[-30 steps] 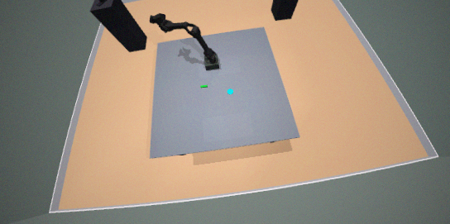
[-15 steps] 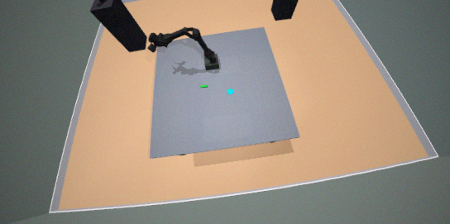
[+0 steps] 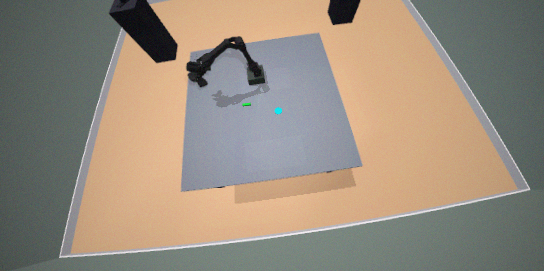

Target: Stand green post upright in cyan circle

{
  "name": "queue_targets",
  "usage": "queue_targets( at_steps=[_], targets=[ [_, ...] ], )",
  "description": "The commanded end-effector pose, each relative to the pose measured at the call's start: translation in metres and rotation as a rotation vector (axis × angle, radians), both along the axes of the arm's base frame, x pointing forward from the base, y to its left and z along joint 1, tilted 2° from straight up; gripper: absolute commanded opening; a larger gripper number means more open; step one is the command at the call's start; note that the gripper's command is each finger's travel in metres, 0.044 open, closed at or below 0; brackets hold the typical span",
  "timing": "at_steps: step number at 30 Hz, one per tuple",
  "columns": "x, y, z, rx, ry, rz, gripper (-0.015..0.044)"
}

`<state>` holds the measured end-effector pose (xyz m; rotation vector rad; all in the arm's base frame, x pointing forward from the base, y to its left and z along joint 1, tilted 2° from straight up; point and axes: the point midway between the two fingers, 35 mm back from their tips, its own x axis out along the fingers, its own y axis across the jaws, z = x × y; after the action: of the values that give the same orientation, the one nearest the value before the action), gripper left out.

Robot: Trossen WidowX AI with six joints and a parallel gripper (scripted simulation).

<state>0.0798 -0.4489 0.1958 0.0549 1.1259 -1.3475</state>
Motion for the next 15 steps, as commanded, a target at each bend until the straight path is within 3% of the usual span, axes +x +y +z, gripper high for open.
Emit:
queue_targets(
  at_steps=[1, 15],
  targets=[
    [0.045, 0.031, -0.020, 0.125, 0.126, 0.260, 0.0233],
    [0.151, 0.167, -0.071, 0.414, 0.546, 1.180, 0.0233]
  ],
)
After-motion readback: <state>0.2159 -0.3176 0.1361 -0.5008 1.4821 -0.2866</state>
